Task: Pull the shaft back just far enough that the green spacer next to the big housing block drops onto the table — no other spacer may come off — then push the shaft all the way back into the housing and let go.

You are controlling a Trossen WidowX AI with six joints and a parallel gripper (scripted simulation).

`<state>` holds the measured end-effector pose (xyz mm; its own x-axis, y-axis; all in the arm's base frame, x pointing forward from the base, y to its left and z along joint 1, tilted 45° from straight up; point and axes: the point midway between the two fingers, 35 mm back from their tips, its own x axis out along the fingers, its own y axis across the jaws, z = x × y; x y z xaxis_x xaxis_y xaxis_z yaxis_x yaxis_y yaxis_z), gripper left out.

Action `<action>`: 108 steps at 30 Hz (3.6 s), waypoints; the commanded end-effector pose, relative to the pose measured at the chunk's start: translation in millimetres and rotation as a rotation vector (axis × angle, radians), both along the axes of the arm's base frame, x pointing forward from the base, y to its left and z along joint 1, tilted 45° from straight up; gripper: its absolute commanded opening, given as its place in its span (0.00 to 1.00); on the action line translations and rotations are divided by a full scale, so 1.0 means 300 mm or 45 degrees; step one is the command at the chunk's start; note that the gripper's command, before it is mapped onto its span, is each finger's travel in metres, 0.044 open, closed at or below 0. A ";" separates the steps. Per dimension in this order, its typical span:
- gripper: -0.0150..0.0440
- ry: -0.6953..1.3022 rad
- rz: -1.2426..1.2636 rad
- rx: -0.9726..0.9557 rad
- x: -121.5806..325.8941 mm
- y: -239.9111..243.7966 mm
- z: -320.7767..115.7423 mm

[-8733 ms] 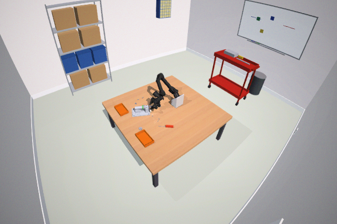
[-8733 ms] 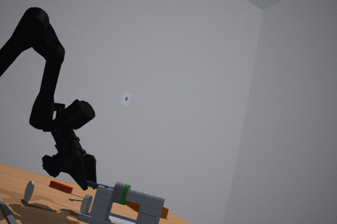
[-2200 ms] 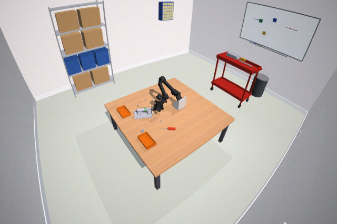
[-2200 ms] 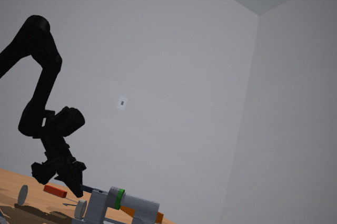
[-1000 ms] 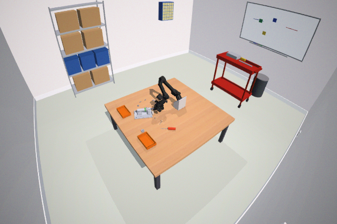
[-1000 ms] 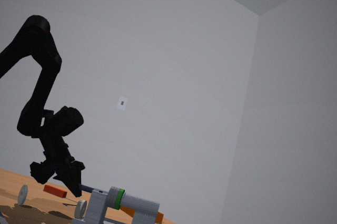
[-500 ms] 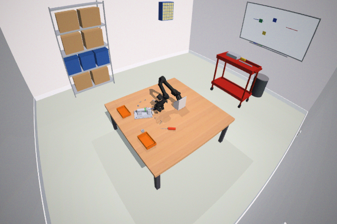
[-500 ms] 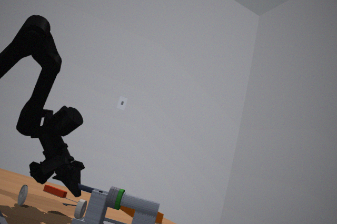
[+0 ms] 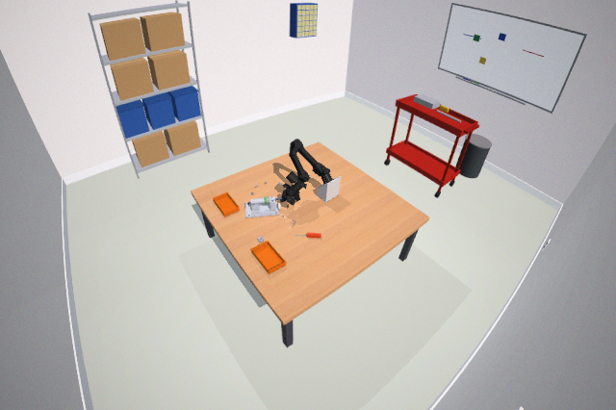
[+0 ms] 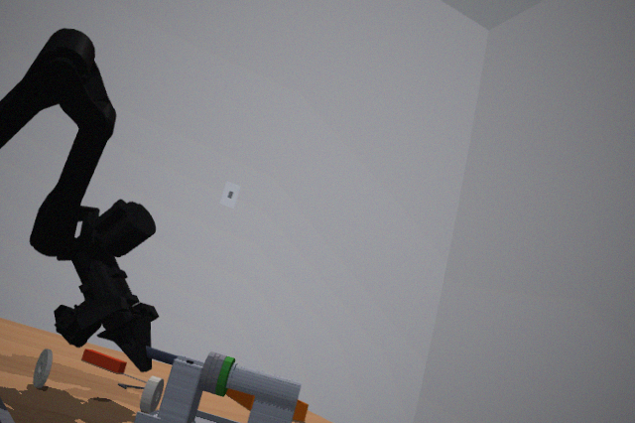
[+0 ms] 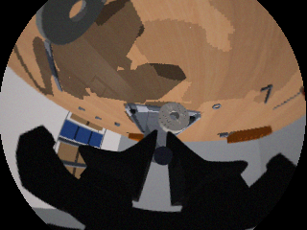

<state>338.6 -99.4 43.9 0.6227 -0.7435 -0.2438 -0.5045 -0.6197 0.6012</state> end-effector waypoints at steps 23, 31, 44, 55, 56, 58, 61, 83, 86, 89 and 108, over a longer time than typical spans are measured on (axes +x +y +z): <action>0.25 0.000 -0.004 0.004 -0.013 0.003 -0.007; 0.25 0.000 -0.004 0.004 -0.016 0.004 -0.008; 0.25 0.001 0.000 0.000 -0.012 0.004 -0.005; 0.25 0.000 -0.004 0.004 -0.009 0.003 -0.004; 0.25 0.000 -0.004 0.004 -0.008 0.003 -0.004; 0.25 0.000 -0.004 0.004 -0.006 0.002 -0.003; 0.25 0.000 -0.004 0.004 -0.003 0.002 -0.002; 0.25 -0.001 -0.004 0.004 0.017 -0.006 0.008; 0.25 -0.001 -0.004 0.004 0.020 -0.007 0.010; 0.25 -0.001 -0.004 0.004 0.023 -0.009 0.011; 0.25 -0.001 -0.004 0.003 0.041 -0.016 0.019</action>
